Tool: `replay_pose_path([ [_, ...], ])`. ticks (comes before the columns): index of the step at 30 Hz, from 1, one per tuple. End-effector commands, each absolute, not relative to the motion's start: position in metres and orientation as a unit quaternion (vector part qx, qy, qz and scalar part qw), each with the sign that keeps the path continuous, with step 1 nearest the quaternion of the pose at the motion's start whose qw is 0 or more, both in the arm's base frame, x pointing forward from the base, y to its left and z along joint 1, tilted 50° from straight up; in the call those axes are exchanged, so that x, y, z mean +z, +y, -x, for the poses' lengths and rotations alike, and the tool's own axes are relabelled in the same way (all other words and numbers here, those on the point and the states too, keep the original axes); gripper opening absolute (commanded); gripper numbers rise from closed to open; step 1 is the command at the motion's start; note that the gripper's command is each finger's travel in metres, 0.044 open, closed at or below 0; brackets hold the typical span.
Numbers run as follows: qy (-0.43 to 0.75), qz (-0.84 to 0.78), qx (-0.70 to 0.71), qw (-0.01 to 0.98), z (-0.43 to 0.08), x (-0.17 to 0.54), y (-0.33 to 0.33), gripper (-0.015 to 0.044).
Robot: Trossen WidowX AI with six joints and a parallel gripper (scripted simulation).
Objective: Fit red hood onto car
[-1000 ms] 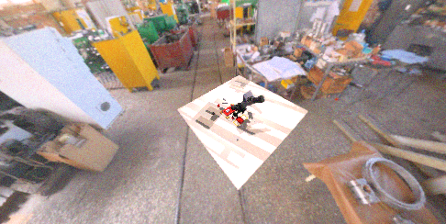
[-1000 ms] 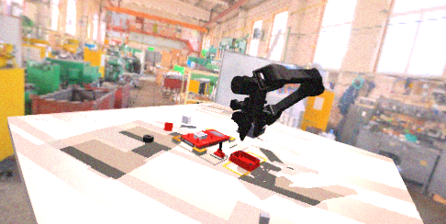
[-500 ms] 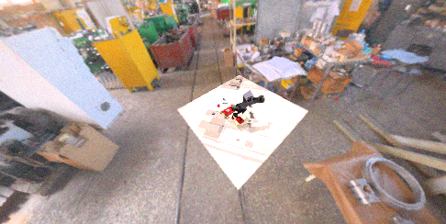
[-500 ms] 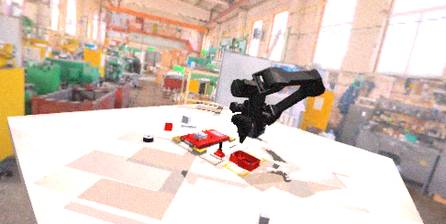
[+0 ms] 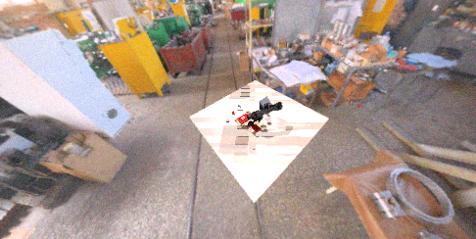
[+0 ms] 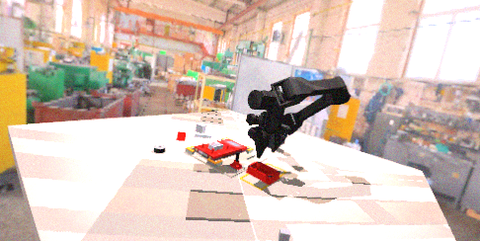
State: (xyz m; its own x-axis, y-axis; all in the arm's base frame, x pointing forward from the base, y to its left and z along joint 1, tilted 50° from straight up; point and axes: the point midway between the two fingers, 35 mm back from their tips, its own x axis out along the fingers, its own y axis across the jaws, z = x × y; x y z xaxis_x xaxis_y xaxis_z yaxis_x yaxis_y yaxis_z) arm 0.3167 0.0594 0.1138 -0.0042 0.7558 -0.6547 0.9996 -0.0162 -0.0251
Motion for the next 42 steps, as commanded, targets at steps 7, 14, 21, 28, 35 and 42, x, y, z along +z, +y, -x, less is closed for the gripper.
replay_pose_path([
  [7,0.662,-0.664,-0.259,0.233,-0.315,0.107,0.068,0.0440],
  [14,0.662,-0.664,-0.258,0.233,-0.315,0.103,0.073,0.0440],
  [21,0.662,-0.664,-0.258,0.232,-0.315,0.099,0.078,0.0440],
  [28,0.662,-0.664,-0.258,0.232,-0.315,0.095,0.083,0.0440],
  [35,0.662,-0.665,-0.257,0.232,-0.315,0.092,0.088,0.0440],
  [42,0.662,-0.665,-0.257,0.231,-0.314,0.090,0.091,0.0440],
])
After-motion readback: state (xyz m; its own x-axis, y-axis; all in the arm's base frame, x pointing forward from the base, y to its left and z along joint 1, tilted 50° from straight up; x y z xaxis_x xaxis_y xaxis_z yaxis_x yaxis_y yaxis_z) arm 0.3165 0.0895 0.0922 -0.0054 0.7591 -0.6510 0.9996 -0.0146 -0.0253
